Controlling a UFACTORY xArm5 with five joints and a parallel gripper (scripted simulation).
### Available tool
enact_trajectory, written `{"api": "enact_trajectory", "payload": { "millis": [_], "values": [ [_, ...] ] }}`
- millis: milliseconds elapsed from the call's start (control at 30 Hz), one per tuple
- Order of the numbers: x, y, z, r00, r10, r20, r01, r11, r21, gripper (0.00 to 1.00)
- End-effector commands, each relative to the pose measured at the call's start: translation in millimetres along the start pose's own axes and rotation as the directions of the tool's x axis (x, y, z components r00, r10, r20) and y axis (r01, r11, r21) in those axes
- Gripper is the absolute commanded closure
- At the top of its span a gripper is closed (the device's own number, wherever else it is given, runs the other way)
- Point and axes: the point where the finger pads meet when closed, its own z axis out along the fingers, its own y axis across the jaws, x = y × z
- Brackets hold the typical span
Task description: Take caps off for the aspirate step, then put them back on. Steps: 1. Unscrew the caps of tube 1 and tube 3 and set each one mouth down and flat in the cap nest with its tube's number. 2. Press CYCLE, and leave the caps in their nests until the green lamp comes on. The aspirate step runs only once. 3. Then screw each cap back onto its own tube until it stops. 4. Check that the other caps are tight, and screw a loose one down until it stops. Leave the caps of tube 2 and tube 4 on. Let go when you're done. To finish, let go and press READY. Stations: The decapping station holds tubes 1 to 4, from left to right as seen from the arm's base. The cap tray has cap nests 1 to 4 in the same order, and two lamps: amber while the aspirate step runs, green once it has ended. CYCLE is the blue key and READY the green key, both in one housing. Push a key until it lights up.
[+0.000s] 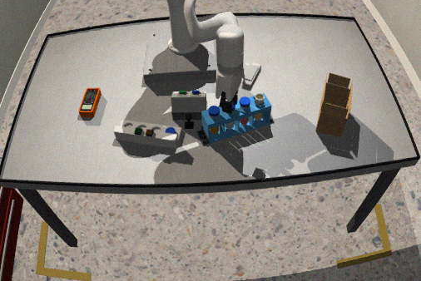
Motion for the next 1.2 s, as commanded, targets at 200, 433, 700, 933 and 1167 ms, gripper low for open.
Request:
{"api": "enact_trajectory", "payload": {
  "millis": [200, 433, 700, 933, 1167],
  "values": [
    [1.1, 0.9, -1.6, 0.922, -0.386, -0.002, 0.386, 0.922, -0.004, 1.00],
    [1.1, 0.9, -1.7, 0.798, -0.603, -0.001, 0.603, 0.798, -0.004, 1.00],
    [1.1, 0.9, -1.8, 0.568, -0.823, 0.001, 0.823, 0.568, -0.004, 1.00],
    [1.1, 0.9, -1.8, 0.345, -0.939, 0.002, 0.939, 0.345, -0.004, 1.00],
    [1.1, 0.9, -1.9, 0.065, -0.998, 0.003, 0.998, 0.065, -0.003, 1.00]
  ]
}}
